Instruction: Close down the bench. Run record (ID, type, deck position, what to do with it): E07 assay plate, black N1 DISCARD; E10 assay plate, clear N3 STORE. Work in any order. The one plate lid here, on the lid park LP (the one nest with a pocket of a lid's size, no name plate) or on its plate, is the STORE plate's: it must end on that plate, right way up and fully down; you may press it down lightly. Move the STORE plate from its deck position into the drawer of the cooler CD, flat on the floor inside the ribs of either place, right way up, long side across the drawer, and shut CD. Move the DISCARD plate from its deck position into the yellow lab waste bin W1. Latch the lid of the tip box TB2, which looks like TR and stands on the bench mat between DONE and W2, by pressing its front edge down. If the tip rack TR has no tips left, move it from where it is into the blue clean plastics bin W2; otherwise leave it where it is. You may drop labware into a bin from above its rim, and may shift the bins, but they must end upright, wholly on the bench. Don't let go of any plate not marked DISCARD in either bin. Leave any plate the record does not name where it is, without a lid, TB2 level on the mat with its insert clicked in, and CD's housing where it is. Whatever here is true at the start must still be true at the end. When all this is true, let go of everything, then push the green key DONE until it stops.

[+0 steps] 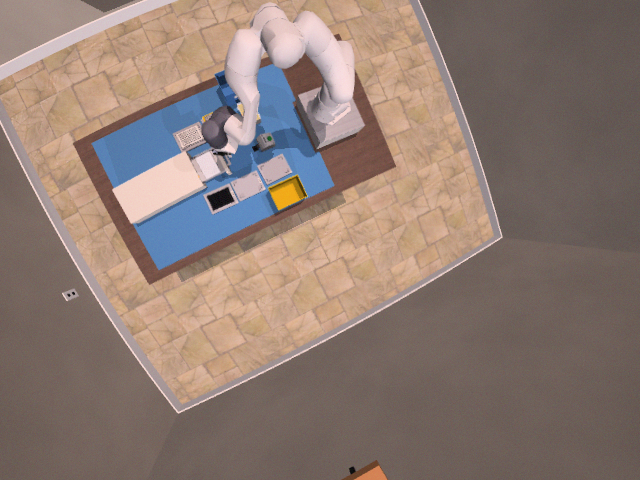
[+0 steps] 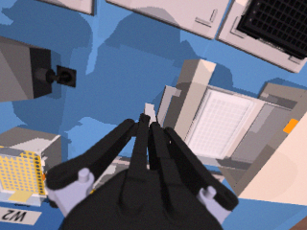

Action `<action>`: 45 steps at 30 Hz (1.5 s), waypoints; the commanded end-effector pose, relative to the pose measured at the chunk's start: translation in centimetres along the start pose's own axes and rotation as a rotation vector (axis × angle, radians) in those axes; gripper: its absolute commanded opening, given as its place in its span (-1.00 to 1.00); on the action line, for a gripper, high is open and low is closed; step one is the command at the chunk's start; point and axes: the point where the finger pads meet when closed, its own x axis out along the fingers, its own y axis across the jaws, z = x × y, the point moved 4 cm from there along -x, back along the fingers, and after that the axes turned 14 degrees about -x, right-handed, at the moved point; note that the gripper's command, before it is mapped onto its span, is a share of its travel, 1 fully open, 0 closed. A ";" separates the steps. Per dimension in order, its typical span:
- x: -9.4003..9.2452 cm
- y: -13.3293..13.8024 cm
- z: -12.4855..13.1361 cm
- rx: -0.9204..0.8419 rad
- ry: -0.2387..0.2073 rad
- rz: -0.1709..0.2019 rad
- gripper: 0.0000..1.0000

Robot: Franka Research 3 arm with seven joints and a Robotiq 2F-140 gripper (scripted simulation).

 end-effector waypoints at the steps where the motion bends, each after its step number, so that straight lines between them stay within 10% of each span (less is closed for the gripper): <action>1: 0.0 0.5 0.0 -0.009 0.000 -0.001 -1.00; 45: 0.0 1.4 0.2 -0.009 0.000 -0.001 -1.00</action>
